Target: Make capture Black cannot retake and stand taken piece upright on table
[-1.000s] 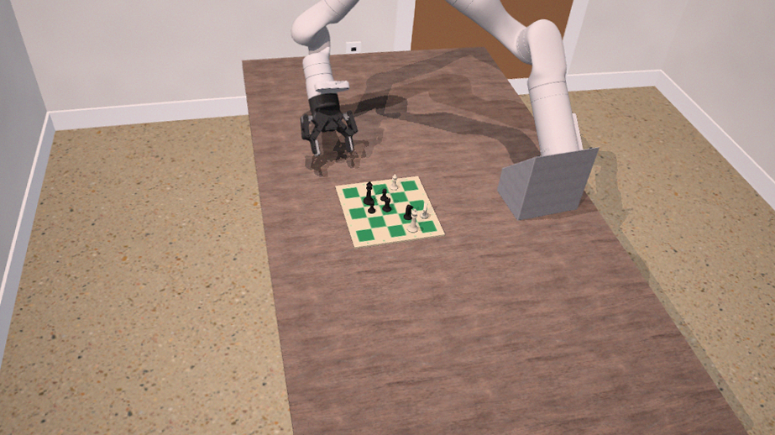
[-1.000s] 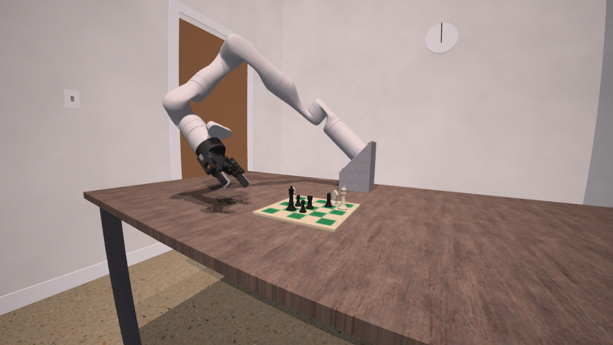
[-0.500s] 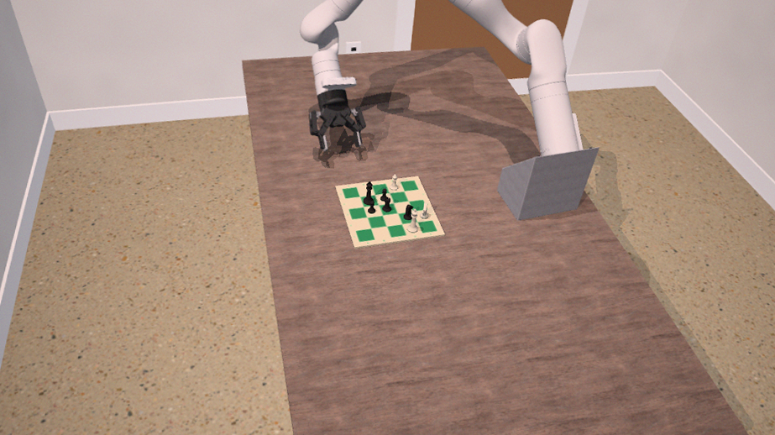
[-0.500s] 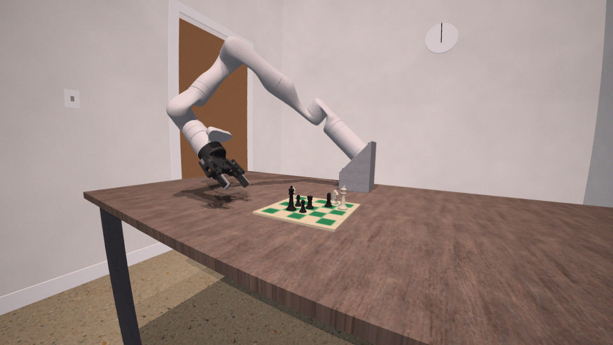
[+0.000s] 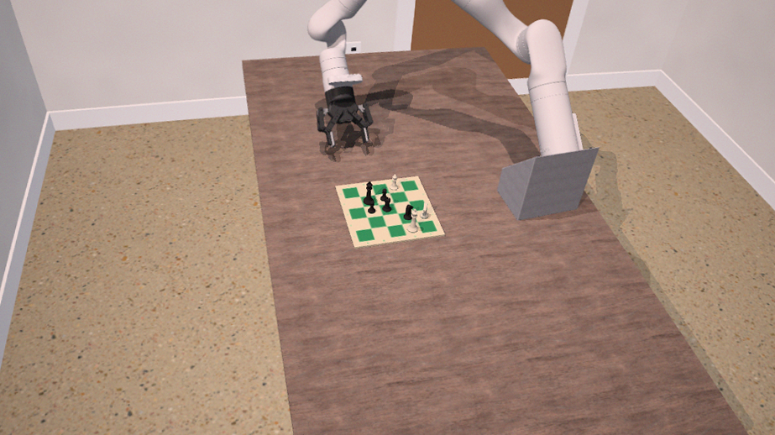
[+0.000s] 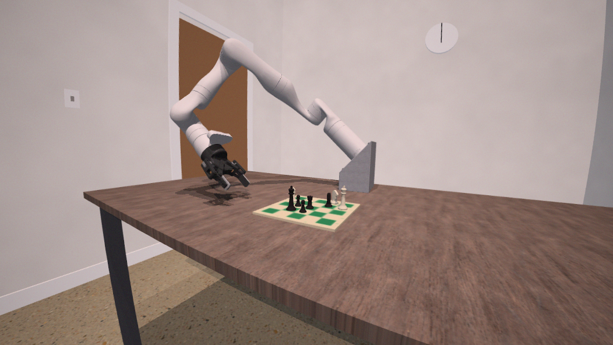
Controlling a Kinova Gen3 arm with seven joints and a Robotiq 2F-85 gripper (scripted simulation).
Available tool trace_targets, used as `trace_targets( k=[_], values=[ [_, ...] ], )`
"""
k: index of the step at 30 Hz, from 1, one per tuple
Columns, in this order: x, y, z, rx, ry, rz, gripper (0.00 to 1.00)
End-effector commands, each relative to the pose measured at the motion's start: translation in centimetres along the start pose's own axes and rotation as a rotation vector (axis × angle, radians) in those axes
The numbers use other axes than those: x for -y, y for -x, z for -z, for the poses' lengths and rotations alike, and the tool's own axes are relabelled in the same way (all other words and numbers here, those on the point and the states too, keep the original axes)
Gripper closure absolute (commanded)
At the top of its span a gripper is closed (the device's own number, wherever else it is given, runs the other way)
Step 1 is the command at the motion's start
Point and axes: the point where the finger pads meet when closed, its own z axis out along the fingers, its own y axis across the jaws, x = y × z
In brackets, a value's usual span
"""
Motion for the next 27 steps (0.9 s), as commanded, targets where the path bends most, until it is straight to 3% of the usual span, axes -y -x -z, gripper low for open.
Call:
trace_targets(
  k=[1,3,4,13,14,27],
  values=[
    [0.2,0.1,0.3,-0.001,0.006,-0.006,0.0],
    [0.2,0.1,0.3,-0.001,0.006,-0.006,0.0],
    [1.4,0.7,0.7,-0.004,0.008,-0.033,0.0],
    [1.4,0.7,0.7,-0.004,0.008,-0.033,0.0],
    [2.4,1.2,1.1,-0.006,0.011,-0.057,0.0],
    [4.1,1.9,1.7,-0.011,0.015,-0.094,0.0]
  ],
)
